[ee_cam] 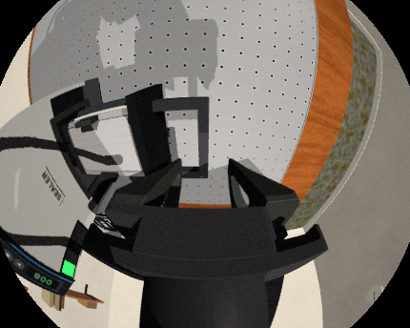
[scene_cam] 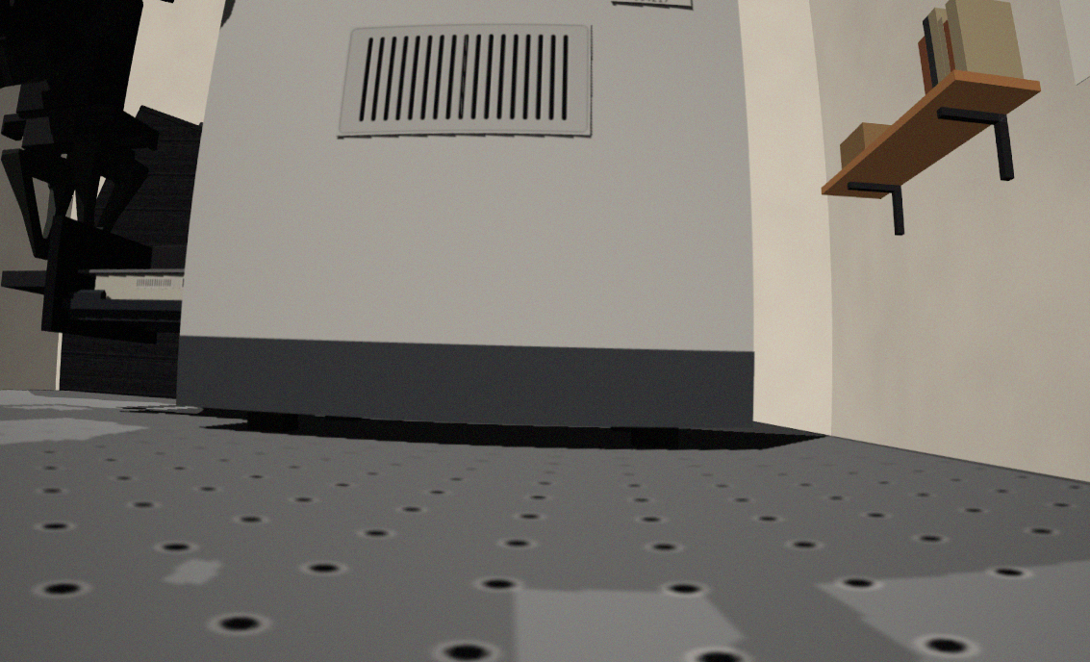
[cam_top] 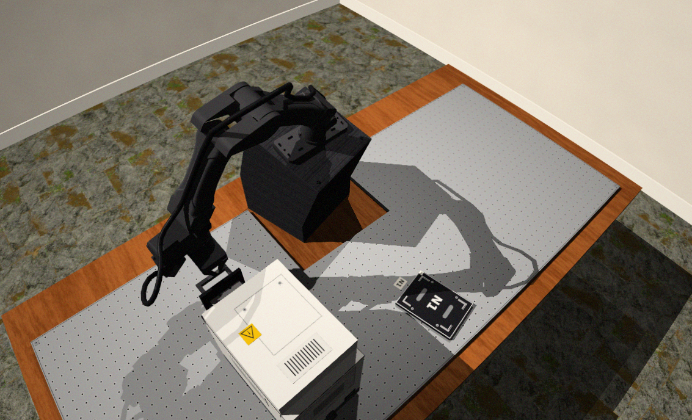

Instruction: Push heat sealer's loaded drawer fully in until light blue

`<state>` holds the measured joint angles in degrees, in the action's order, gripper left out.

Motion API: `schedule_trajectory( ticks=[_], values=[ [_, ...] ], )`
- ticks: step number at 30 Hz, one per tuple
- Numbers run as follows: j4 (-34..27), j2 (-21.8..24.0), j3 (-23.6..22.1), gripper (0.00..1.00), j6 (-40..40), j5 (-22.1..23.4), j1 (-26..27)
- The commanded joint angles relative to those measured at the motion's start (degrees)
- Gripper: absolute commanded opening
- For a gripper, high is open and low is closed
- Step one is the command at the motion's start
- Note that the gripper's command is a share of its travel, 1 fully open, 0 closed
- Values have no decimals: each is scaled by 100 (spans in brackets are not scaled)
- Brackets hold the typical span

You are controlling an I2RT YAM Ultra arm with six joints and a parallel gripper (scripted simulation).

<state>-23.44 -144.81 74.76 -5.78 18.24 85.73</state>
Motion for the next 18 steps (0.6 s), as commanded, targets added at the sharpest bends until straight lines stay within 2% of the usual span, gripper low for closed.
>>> schedule_trajectory(
  ticks=[1, 18],
  values=[
    [229, -118, 222, 45, -92, 48, -48],
    [579, -544, 337, 45, -219, 52, -174]
  ],
)
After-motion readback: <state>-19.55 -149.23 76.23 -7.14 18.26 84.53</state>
